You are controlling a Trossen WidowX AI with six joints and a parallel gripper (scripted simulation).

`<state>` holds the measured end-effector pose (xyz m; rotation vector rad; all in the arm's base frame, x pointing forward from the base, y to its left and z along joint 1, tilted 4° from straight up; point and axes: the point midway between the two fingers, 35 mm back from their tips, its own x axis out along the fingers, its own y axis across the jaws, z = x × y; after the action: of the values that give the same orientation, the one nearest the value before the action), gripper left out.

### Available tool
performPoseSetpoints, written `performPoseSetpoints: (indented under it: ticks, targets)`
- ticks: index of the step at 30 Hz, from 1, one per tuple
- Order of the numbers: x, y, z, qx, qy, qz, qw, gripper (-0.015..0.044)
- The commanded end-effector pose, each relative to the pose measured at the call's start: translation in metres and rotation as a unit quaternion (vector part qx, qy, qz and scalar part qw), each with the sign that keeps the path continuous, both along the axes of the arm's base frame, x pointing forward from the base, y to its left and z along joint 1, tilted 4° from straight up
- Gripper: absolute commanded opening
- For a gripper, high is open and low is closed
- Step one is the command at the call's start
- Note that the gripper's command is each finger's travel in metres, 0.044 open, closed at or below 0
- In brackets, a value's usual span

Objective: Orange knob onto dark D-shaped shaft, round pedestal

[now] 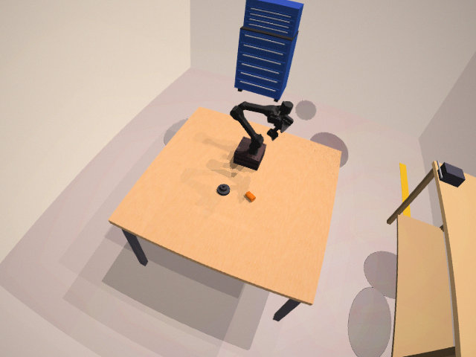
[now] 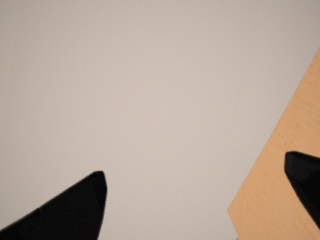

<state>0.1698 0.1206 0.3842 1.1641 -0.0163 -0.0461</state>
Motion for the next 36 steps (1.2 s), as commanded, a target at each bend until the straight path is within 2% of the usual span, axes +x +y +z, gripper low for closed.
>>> performPoseSetpoints:
  ticks: [1,4,7,12,17,26,31,36]
  targets:
    - [0.001,0.001,0.000,-0.005,0.001,0.000,1.000,0.0426]
    - [0.011,0.012,-0.007,-0.077,0.012,0.006,0.997,0.0440]
    - [0.036,0.033,-0.026,-0.225,0.047,0.022,0.973,0.0440]
    - [0.088,0.056,-0.080,-0.473,0.140,0.079,0.866,0.0440]
    - [0.120,0.054,-0.125,-0.590,0.208,0.137,0.768,0.0440]
    - [0.161,0.026,-0.212,-0.699,0.313,0.289,0.575,0.0440]
    - [0.172,-0.001,-0.263,-0.704,0.347,0.399,0.474,0.0440]
    - [0.172,-0.030,-0.312,-0.671,0.352,0.519,0.395,0.0440]
